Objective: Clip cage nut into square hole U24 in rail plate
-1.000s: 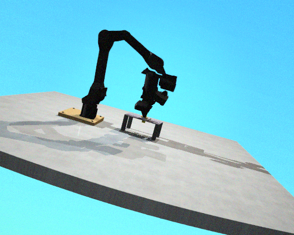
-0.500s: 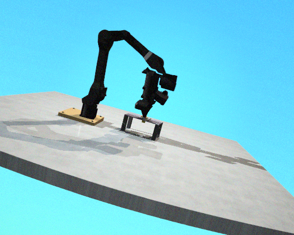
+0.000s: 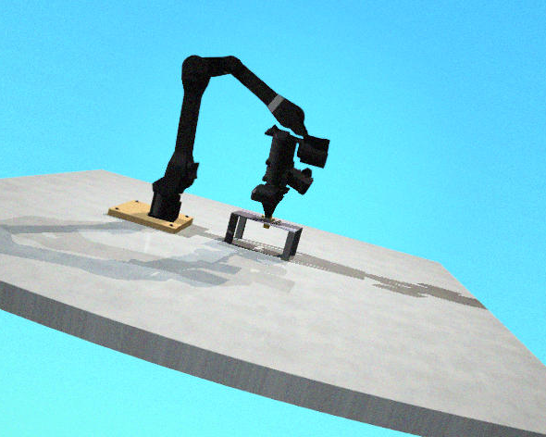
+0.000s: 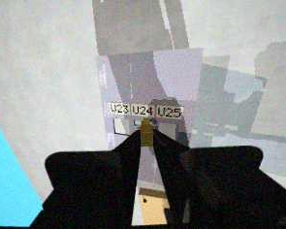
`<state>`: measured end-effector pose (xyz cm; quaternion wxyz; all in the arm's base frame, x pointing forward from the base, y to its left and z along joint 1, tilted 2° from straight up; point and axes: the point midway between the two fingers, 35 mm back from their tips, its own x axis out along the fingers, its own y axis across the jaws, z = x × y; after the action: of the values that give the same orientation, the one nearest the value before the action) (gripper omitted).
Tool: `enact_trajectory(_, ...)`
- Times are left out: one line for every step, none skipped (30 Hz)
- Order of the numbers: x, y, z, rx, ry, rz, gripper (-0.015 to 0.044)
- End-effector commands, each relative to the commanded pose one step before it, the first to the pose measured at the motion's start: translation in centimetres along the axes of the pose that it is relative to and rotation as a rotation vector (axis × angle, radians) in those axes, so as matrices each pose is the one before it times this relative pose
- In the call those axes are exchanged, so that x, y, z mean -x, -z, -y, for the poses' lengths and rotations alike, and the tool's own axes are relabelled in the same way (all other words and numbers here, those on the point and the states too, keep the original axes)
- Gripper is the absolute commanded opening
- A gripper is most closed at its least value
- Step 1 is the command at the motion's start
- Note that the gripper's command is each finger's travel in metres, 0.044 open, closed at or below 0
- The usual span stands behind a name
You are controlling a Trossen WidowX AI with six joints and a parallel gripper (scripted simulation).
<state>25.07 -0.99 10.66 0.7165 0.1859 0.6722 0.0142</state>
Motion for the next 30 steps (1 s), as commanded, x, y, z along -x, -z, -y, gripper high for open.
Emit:
enact_trajectory(0.142,0.004,-0.051,-0.003,0.00898,0.00481,0.0037)
enact_trajectory(-0.001,0.0,-0.007,0.0,0.00279,0.00001,0.0037)
enact_trajectory(0.0,-0.001,-0.008,0.0,0.00322,0.00002,0.0037)
enact_trajectory(0.0,0.0,-0.002,0.0,0.00053,0.0,0.0037)
enact_trajectory(-0.001,0.0,-0.003,0.0,0.00095,0.0,0.0037)
enact_trajectory(-0.001,0.0,-0.005,0.0,0.00141,0.0,0.0037)
enact_trajectory(-0.001,0.0,-0.007,0.0,0.00191,0.0,0.0037)
enact_trajectory(-0.003,0.0,-0.007,0.0,0.00247,-0.00002,0.0037)
enact_trajectory(-0.003,0.0,-0.008,0.0,0.00301,-0.00001,0.0037)
enact_trajectory(-0.004,0.0,-0.009,0.0,0.00336,0.00001,0.0037)
enact_trajectory(-0.003,-0.001,-0.01,0.0,0.00344,0.00002,0.0037)
enact_trajectory(-0.003,-0.001,-0.01,0.0,0.00344,0.00004,0.0037)
enact_trajectory(-0.001,0.0,-0.002,0.0,0.00049,-0.00001,0.0037)
enact_trajectory(-0.001,0.0,-0.004,0.0,0.00099,-0.00003,0.0037)
enact_trajectory(-0.002,0.0,-0.006,0.0,0.00152,-0.00004,0.0037)
enact_trajectory(-0.002,0.0,-0.007,0.0,0.00191,-0.00004,0.0037)
enact_trajectory(-0.003,0.0,-0.009,0.0,0.00232,-0.00005,0.0037)
enact_trajectory(-0.004,0.0,-0.011,0.0,0.00275,-0.00004,0.0037)
enact_trajectory(-0.004,0.0,-0.012,0.0,0.00303,-0.00003,0.0037)
enact_trajectory(-0.004,0.0,-0.012,0.0,0.00312,-0.00002,0.0037)
enact_trajectory(-0.004,0.0,-0.013,0.0,0.00313,0.0,0.0037)
enact_trajectory(-0.004,0.0,-0.013,0.0,0.00313,0.00001,0.0037)
enact_trajectory(-0.004,0.0,-0.013,0.0,0.00313,0.00003,0.0037)
enact_trajectory(-0.003,0.0,-0.013,0.0,0.00313,0.00004,0.0037)
enact_trajectory(-0.003,0.0,-0.013,0.0,0.00312,0.00006,0.0037)
enact_trajectory(-0.003,0.0,-0.013,0.0,0.00312,0.00007,0.0037)
enact_trajectory(0.0,0.0,-0.002,0.0,0.00052,0.0,0.0037)
enact_trajectory(0.0,0.0,-0.004,0.0,0.00093,0.0,0.0037)
enact_trajectory(0.0,0.0,-0.007,0.0,0.00139,0.0,0.0037)
enact_trajectory(0.0,0.0,-0.008,0.0,0.00165,0.00001,0.0037)
